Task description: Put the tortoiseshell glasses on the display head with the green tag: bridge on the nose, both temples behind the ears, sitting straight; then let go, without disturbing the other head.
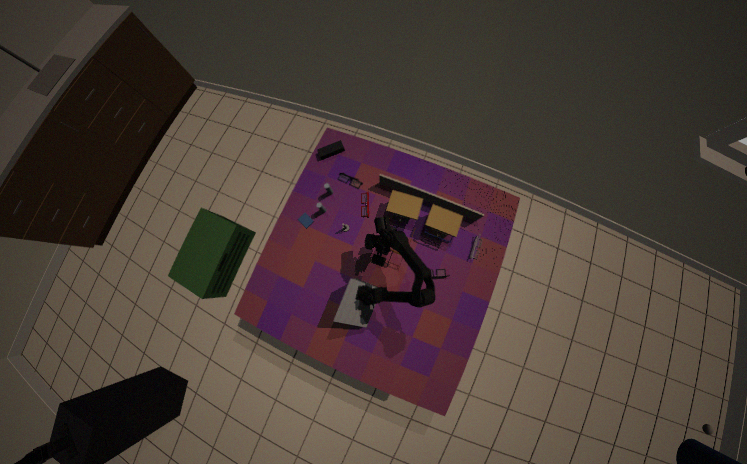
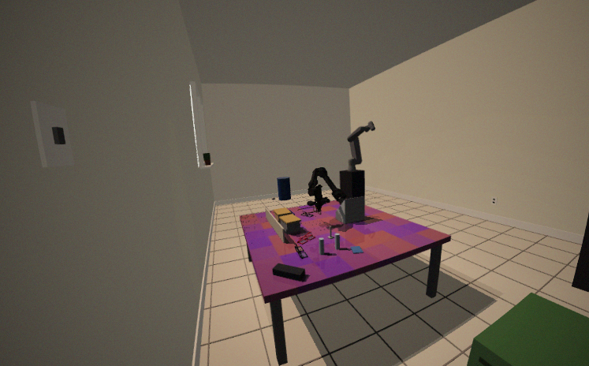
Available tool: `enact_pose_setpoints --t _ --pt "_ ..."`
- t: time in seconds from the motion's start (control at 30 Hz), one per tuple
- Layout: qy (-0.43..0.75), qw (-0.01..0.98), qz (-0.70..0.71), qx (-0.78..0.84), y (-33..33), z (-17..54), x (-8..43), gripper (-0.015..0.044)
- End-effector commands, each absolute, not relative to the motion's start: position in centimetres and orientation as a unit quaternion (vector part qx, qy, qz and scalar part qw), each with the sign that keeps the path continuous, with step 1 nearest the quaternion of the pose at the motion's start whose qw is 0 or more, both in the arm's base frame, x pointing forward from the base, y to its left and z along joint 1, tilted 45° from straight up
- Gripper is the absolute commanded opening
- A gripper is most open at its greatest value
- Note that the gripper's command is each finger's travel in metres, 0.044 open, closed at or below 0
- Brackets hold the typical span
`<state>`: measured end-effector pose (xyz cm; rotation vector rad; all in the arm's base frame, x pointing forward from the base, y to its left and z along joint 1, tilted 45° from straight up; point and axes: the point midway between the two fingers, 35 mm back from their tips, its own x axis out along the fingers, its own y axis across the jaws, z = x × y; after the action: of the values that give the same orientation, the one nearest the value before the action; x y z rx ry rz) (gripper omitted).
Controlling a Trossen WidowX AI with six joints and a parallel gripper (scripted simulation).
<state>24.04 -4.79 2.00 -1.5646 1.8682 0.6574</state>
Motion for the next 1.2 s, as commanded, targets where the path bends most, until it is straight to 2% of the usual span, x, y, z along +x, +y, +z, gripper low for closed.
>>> enact_pose_setpoints --t 0.0,1.17 --pt "0.693 0.275 0.254 -0.616 -5.0 1.7 24.1 0.0" --pt "0.697 0.277 0.261 -0.608 -7.5 -1.2 23.6 0.0"
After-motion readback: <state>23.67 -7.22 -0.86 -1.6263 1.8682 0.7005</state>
